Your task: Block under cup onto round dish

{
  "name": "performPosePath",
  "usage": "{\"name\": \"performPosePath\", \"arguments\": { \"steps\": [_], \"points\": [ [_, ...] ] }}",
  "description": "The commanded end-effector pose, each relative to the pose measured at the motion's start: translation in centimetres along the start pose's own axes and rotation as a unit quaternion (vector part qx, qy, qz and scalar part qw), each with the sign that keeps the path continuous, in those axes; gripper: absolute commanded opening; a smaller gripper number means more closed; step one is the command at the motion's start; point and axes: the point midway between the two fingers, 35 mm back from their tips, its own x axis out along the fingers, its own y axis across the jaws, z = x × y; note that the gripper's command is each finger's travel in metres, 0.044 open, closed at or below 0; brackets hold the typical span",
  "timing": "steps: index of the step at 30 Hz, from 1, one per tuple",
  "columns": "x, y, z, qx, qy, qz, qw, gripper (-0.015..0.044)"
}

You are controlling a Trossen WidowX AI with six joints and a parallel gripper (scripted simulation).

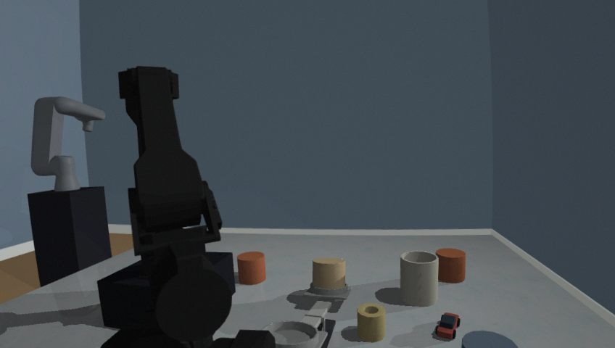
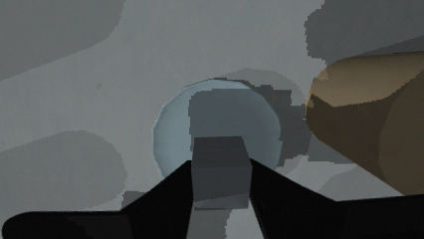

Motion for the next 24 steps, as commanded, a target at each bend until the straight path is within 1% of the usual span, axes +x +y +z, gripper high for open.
{"name": "performPosePath", "arguments": {
  "steps": [1,14,15,24],
  "points": [
    [0.5,-0.1,-0.1,-0.002,0.001,-0.002,1.0,0.0],
    [2.3,-0.1,-0.1,-0.002,0.001,-0.002,1.0,0.0],
    [1.6,0.1,0.2,0.0,-0.003,0.002,1.0,0.0026],
    [1.6,0.1,0.2,0.0,-0.003,0.002,1.0,0.0263]
  ]
}}
